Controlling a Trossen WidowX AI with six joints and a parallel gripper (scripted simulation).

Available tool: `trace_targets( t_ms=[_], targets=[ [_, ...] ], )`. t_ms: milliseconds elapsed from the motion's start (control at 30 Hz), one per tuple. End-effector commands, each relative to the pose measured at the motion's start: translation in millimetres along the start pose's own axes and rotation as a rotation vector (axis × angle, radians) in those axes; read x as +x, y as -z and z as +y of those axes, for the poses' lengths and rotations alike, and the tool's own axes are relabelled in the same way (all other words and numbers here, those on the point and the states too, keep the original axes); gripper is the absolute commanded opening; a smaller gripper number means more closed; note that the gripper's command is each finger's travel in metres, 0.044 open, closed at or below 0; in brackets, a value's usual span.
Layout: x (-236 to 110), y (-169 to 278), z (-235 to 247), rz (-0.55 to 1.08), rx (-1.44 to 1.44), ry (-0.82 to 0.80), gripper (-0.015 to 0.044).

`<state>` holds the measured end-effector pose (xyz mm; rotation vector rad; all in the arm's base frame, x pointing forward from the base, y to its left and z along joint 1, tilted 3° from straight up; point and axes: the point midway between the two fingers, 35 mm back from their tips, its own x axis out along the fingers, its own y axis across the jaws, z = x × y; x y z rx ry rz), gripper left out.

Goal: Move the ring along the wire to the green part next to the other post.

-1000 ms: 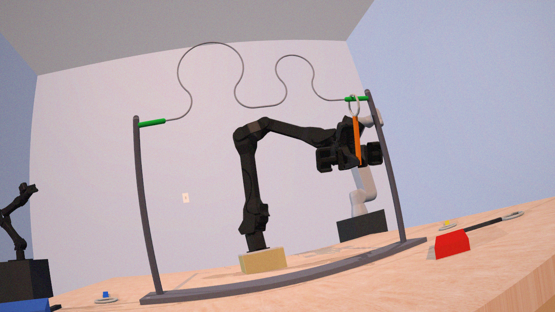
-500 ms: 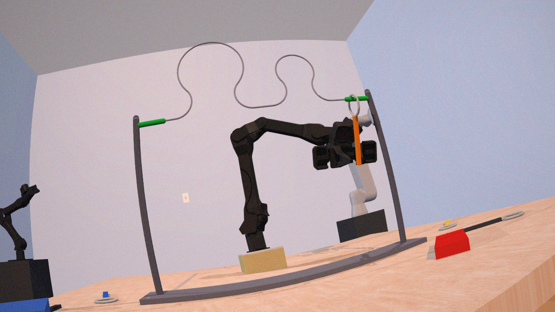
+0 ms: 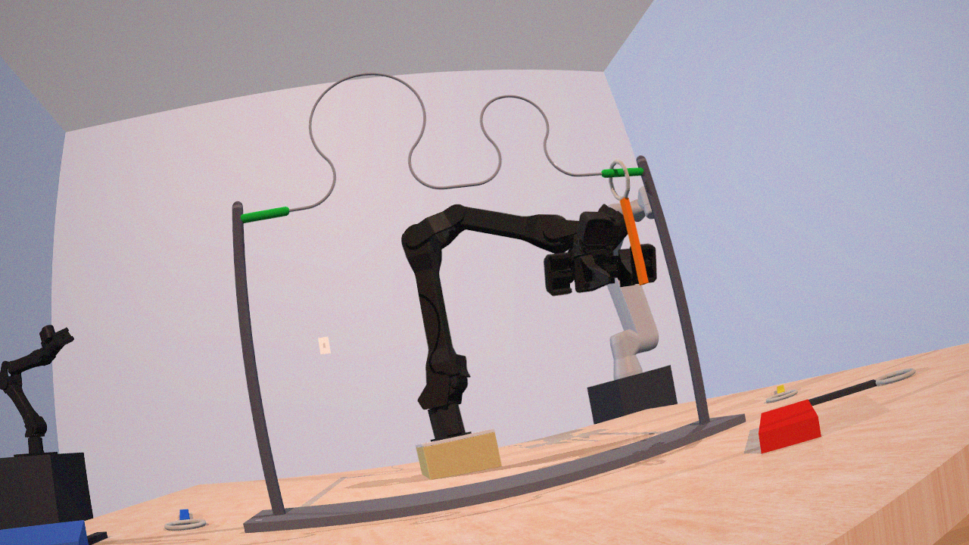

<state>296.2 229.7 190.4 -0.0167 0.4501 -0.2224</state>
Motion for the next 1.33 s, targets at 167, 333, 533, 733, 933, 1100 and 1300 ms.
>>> trace_targets(
  t_ms=[167,333,533,733,933,1100,1300],
  targets=[
    [-0.4,-1.0,-0.7,-0.005,0.005,0.004,0.0160],
    [-41.5,0.6,0.0,0.004,0.000,0.000,0.0291],
    [-49.7,0.0,-0.8,0.001,-0.001,0.000,0.0440],
    [-49.7,0.0,-0.8,0.001,-0.001,0.000,0.0440],
    [-49.7,0.0,-0.8,0.001,-0.001,0.000,0.0440],
    [-49.7,0.0,-0.8,0.001,-0.001,0.000,0.0440],
    [-49.7,0.0,-0.8,0.001,-0.001,0.000,0.0440]
  ],
)
